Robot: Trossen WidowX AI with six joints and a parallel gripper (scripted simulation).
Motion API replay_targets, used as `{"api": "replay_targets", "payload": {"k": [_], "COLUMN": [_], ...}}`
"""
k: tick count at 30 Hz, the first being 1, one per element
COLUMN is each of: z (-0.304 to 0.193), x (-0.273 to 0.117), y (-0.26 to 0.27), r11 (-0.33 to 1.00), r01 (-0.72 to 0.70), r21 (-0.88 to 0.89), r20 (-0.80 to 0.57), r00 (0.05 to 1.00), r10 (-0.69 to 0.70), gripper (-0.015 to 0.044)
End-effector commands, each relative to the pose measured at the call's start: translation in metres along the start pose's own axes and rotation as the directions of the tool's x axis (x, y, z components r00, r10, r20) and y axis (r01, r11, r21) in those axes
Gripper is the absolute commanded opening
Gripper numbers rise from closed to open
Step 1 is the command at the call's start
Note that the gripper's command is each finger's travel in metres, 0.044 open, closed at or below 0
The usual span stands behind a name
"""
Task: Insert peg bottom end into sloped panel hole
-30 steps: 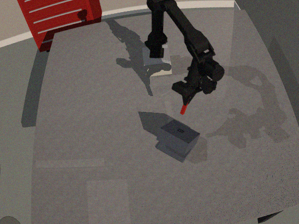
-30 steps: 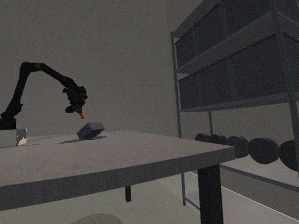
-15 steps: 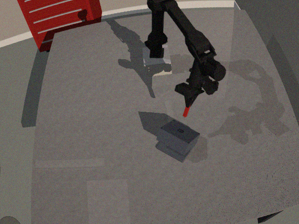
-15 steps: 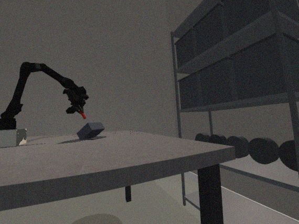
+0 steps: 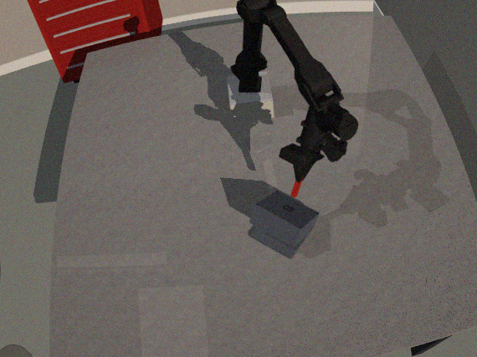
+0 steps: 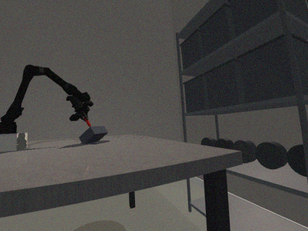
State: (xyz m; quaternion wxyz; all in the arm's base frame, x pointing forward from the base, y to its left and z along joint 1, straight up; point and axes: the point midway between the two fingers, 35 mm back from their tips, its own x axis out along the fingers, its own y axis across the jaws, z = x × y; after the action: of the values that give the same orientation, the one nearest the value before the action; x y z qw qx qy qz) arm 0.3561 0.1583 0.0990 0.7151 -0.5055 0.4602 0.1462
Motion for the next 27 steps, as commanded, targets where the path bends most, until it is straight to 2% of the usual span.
{"api": "replay_targets", "payload": {"k": [1, 27], "z": [-0.002, -0.001], "x": [0.011, 0.022], "y": [0.005, 0.003], "r11": [1.000, 1.000], "r01": [-0.001, 0.000], "r21": [-0.021, -0.020], "r20": [-0.015, -0.014], "r00": [1.000, 1.000], "r10": [0.001, 0.000], "gripper": [0.0000, 0.0000]}}
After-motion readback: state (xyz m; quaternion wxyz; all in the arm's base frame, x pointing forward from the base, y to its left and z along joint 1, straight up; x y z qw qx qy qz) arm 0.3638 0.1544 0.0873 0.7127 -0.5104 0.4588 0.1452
